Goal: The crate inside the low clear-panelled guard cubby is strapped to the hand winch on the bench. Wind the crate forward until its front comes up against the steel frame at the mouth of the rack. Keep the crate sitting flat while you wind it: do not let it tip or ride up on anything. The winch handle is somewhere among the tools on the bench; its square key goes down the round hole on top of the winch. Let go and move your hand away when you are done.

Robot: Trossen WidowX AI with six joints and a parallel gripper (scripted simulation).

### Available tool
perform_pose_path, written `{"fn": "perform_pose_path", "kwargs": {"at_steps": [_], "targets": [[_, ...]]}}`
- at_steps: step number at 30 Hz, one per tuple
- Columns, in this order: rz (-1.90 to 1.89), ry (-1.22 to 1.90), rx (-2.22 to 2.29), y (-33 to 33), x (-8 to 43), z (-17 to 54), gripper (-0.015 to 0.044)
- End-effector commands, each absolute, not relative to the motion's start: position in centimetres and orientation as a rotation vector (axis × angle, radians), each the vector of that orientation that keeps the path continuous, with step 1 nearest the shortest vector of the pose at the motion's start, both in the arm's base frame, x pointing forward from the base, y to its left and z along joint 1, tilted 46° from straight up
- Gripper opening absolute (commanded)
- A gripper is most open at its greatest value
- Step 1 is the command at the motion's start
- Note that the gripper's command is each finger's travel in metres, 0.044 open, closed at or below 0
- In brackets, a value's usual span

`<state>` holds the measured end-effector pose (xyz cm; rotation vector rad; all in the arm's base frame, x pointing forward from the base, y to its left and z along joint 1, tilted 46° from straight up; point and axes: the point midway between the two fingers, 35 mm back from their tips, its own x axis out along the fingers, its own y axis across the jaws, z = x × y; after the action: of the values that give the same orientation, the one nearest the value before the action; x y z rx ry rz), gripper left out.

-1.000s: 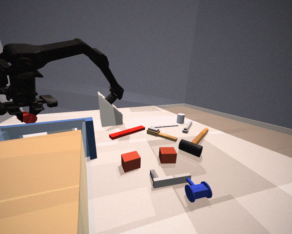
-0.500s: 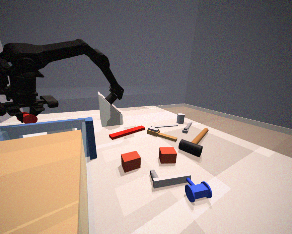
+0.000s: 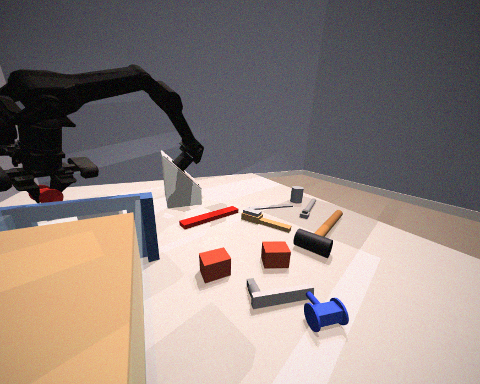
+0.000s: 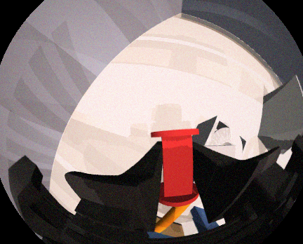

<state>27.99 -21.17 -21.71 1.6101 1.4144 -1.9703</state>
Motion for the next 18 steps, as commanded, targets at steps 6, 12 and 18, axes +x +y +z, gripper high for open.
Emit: {"fn": "perform_pose_path", "kwargs": {"at_steps": [6, 12, 18], "targets": [[-1.921, 1.448, 1.658, -18.9, 30.2, -20.4, 0.0000], [-1.920, 1.449, 1.658, -18.5, 30.5, -20.0, 0.0000], [-1.920, 1.449, 1.658, -18.0, 30.8, -19.6, 0.0000]]}}
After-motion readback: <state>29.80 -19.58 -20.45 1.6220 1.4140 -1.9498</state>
